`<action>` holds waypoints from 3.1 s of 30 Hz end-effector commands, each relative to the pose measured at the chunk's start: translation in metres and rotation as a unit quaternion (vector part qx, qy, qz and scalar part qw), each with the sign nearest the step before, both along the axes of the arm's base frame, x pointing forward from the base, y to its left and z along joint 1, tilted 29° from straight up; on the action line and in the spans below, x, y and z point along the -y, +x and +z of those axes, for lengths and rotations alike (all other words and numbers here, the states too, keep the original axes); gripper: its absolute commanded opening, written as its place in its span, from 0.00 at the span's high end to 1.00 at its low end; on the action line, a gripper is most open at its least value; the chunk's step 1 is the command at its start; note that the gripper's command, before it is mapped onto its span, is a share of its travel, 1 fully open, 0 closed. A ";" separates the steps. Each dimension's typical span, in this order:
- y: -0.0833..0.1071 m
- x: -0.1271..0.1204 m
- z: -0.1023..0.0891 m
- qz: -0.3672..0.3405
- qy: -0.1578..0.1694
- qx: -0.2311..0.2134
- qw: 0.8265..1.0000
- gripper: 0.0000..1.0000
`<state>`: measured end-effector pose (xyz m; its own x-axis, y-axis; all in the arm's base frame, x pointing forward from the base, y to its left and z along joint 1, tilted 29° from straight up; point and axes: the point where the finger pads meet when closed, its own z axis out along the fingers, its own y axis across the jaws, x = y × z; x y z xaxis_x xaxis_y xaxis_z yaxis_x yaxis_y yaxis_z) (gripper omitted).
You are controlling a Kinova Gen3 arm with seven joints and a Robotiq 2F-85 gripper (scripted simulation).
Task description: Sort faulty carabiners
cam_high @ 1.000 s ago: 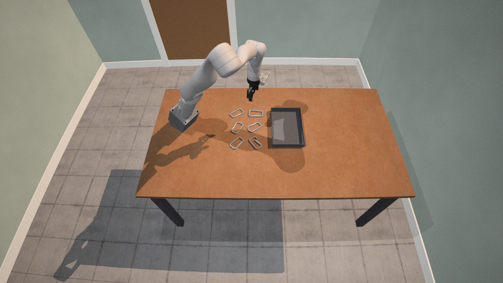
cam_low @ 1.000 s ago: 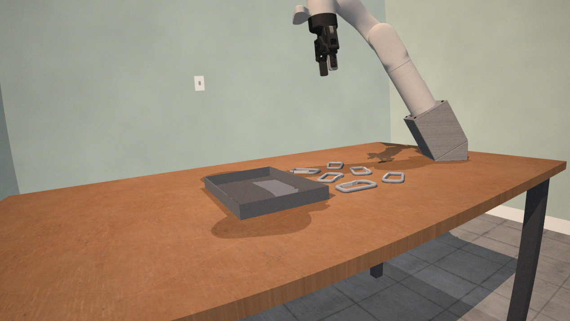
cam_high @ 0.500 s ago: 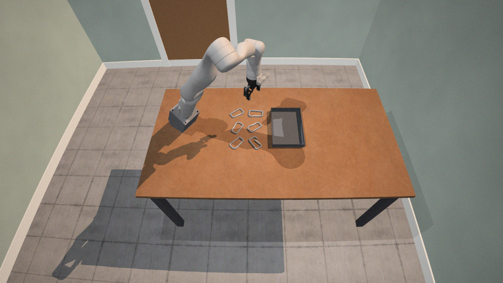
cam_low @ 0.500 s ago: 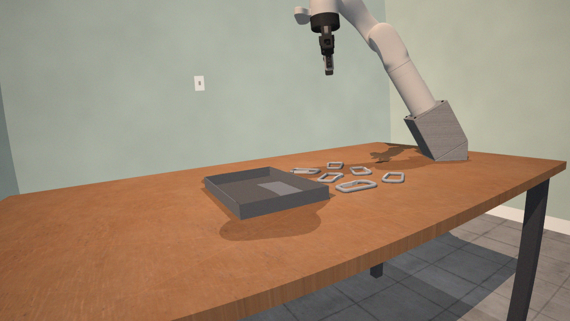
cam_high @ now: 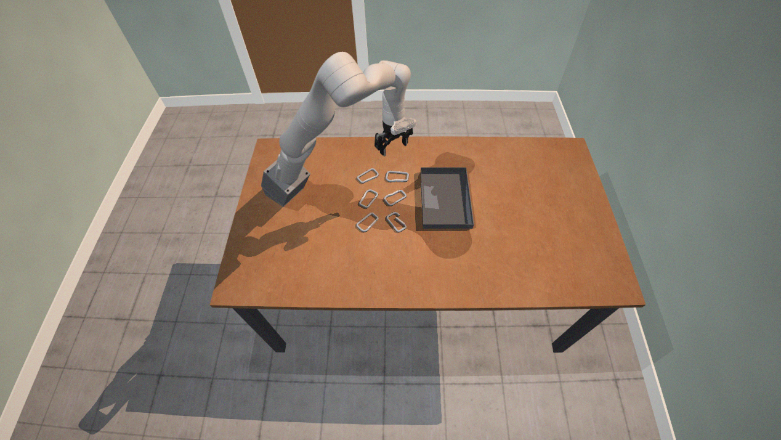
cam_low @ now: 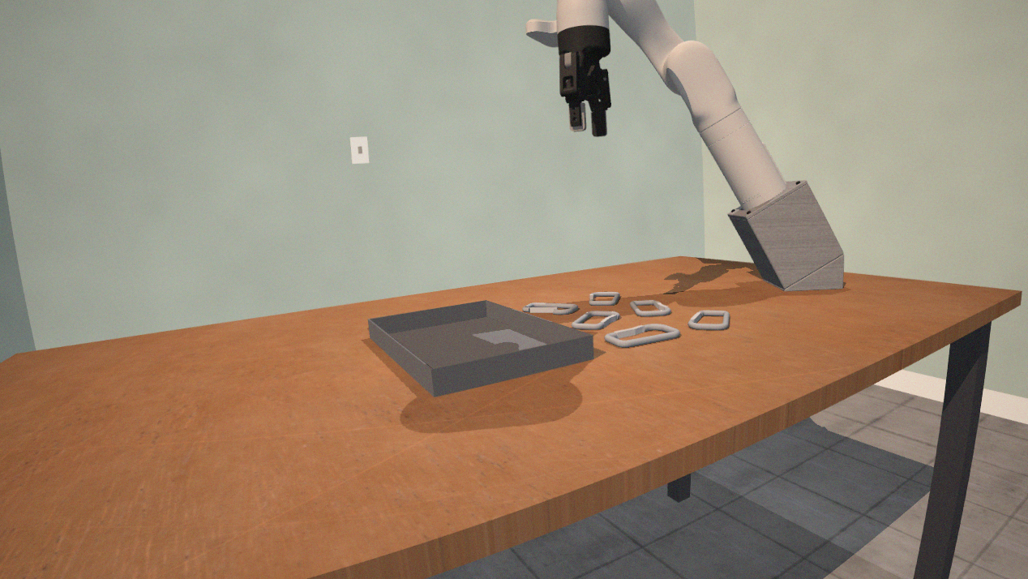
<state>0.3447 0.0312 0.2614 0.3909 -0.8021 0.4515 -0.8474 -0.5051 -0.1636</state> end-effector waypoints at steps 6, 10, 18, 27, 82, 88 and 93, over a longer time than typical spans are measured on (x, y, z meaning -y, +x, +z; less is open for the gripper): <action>0.011 0.047 -0.038 -0.001 0.001 0.001 1.000 0.00; 0.011 0.047 -0.038 -0.001 0.001 0.001 1.000 0.00; 0.022 0.093 -0.075 0.000 -0.001 0.002 1.000 0.00; 0.022 0.093 -0.075 0.000 -0.001 0.002 1.000 0.00; 0.064 0.173 -0.193 0.005 0.000 -0.001 1.000 0.00; 0.064 0.172 -0.192 0.003 -0.004 0.004 1.000 0.00; 0.064 0.172 -0.192 0.003 -0.004 0.004 1.000 0.00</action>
<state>0.4090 -0.1419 0.0692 0.3906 -0.7968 0.4610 -0.8439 -0.5101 -0.1664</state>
